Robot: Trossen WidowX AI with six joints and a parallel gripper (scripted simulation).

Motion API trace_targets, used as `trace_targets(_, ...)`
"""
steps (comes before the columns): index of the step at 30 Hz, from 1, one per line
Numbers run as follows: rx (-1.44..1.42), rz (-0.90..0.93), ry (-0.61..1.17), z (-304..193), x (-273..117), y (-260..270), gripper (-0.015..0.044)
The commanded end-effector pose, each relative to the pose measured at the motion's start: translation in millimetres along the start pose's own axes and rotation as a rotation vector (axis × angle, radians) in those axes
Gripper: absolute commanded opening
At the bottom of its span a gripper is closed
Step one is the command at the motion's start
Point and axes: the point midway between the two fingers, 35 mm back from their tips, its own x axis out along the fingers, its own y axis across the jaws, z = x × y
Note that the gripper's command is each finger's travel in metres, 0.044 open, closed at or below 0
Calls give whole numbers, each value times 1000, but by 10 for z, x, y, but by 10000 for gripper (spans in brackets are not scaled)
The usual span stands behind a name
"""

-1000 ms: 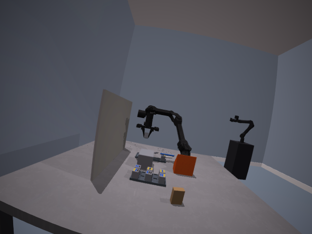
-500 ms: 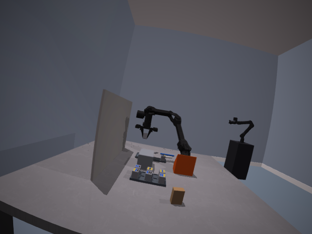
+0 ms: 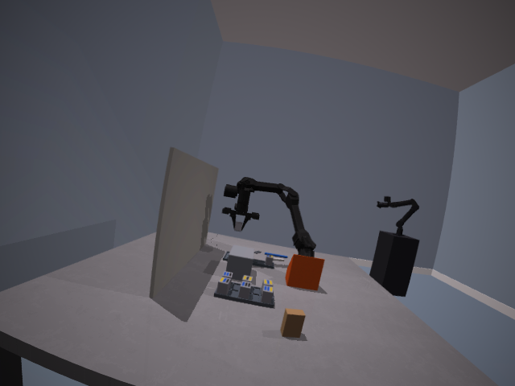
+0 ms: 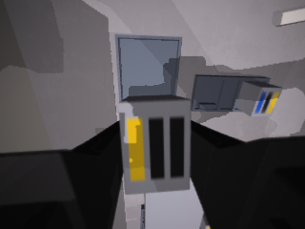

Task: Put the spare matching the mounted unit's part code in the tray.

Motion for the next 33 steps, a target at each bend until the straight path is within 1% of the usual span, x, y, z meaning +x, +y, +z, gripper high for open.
trace_targets(1, -2, 0, -2, 3, 44, 5, 0)
trace_targets(33, 1, 0, 2, -1, 304, 41, 0)
